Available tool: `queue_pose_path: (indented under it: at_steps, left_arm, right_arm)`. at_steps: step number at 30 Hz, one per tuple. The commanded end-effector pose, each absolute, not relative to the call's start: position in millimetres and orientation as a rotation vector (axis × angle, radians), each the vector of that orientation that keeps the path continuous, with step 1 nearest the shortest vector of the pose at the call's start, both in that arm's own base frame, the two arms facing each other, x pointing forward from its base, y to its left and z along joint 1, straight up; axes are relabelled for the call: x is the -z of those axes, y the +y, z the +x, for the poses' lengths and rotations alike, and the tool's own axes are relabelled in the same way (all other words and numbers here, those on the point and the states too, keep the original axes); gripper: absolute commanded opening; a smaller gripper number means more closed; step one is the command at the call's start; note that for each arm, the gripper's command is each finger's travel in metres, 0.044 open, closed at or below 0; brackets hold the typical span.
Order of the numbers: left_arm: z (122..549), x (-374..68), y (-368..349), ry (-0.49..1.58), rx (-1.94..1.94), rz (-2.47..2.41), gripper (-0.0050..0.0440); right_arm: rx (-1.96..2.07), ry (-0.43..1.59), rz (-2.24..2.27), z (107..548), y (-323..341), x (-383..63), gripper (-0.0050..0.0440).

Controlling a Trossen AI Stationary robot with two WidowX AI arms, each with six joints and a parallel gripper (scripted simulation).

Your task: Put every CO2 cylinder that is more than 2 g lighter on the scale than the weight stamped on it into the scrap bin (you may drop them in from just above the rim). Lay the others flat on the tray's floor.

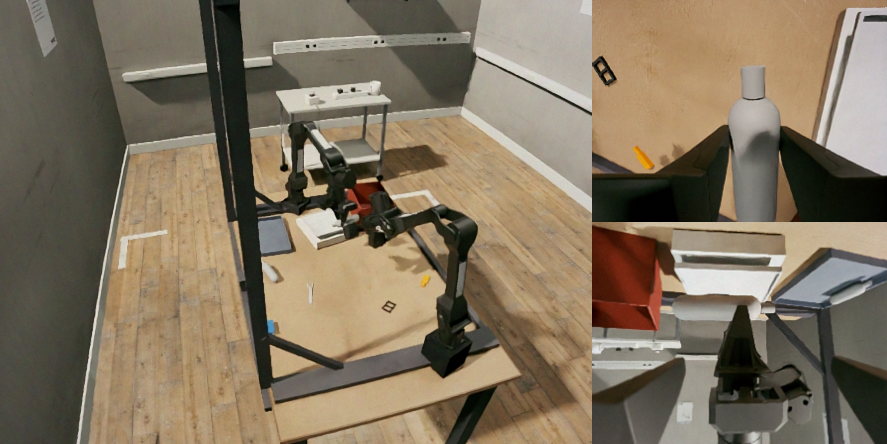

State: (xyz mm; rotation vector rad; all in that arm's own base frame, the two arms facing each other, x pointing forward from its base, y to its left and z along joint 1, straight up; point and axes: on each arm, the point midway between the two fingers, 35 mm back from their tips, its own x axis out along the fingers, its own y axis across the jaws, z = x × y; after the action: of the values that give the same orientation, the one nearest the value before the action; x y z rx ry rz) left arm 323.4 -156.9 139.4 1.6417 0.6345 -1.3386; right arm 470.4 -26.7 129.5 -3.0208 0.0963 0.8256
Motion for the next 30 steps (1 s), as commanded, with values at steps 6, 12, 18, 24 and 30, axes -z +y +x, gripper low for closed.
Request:
queue_pose_path:
  at_steps: [6, 12, 18, 24, 30]
  left_arm:
    - [324, -153, -157, 0.582, 1.293, 1.652, -0.005]
    - [323, -153, -156, 0.509, 1.228, 1.663, -0.005]
    - [308, -142, -149, 0.393, 1.122, 1.676, -0.005]
    - [300, -132, -145, 0.327, 1.06, 1.68, -0.005]
    - [303, -131, -147, 0.222, 0.961, 1.683, -0.005]
  right_arm:
    - [-0.776, 0.099, -3.033, 473, -27, -143, 0.044]
    - [-0.776, 0.099, -3.033, 473, -27, -143, 0.044]
    - [-0.776, 0.099, -3.033, 473, -27, -143, 0.044]
    - [-0.776, 0.099, -3.033, 473, -27, -143, 0.044]
    - [-0.776, 0.099, -3.033, 473, -27, -143, 0.044]
